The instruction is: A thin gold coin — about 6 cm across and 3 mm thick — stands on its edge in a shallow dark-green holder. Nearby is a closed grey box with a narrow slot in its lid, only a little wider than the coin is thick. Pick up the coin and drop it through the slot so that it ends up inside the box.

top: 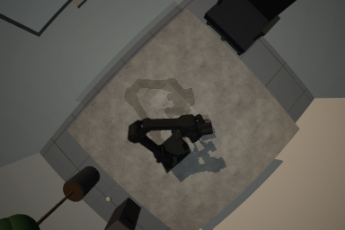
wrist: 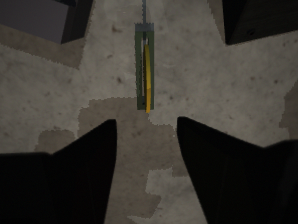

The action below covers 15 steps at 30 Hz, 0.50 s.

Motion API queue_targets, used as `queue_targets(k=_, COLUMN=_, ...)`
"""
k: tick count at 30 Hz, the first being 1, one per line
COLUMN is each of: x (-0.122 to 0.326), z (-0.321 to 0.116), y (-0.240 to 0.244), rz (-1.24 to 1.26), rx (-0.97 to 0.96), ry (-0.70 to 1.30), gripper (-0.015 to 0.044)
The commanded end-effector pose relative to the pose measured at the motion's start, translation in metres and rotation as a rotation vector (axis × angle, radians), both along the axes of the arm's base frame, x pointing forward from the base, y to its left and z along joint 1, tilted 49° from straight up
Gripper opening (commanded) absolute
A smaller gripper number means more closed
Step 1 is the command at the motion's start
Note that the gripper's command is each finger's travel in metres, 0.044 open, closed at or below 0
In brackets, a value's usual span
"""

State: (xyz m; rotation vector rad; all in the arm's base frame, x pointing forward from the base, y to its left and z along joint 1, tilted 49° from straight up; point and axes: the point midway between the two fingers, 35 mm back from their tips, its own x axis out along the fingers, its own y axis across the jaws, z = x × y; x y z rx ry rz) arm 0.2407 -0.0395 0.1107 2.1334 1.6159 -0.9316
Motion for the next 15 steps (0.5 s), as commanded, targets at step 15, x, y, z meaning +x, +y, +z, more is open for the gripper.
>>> queue_targets(k=15, x=0.002, z=-0.033, y=0.040, rz=0.012, rx=0.000, ry=0.009, gripper=0.0161)
